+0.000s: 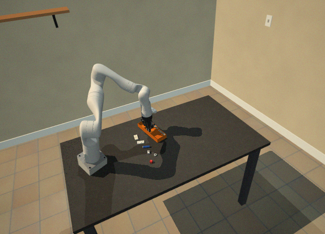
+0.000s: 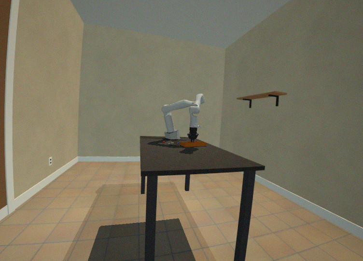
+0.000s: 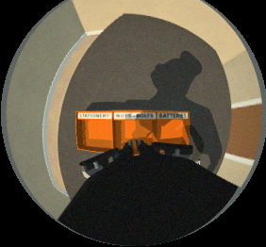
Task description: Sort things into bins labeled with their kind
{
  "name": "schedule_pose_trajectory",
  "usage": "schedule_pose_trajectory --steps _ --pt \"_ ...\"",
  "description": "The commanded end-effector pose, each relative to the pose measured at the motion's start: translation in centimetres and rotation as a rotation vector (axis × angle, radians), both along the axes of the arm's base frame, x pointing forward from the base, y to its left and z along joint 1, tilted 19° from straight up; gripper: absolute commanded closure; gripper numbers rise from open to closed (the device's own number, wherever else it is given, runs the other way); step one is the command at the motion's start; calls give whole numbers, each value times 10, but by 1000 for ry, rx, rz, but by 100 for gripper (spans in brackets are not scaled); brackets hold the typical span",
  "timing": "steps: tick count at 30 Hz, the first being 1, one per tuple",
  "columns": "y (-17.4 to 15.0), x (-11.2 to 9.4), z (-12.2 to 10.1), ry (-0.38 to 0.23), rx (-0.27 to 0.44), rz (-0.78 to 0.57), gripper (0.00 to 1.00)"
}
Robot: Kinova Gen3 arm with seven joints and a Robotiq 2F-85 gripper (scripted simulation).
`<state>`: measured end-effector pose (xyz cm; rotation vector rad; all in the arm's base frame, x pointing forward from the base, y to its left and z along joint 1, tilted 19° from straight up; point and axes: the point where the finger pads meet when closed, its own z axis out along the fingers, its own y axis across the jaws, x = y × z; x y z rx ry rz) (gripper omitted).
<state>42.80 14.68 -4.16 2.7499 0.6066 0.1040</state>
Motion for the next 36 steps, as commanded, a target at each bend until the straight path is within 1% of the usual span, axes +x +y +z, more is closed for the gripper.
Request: schedule_pose_trajectory --steps 1,19,36 --pt "0 1 0 -3 0 0 91" --pt "0 1 0 -3 0 0 91" --pt "6 -4 21 0 0 -6 91"
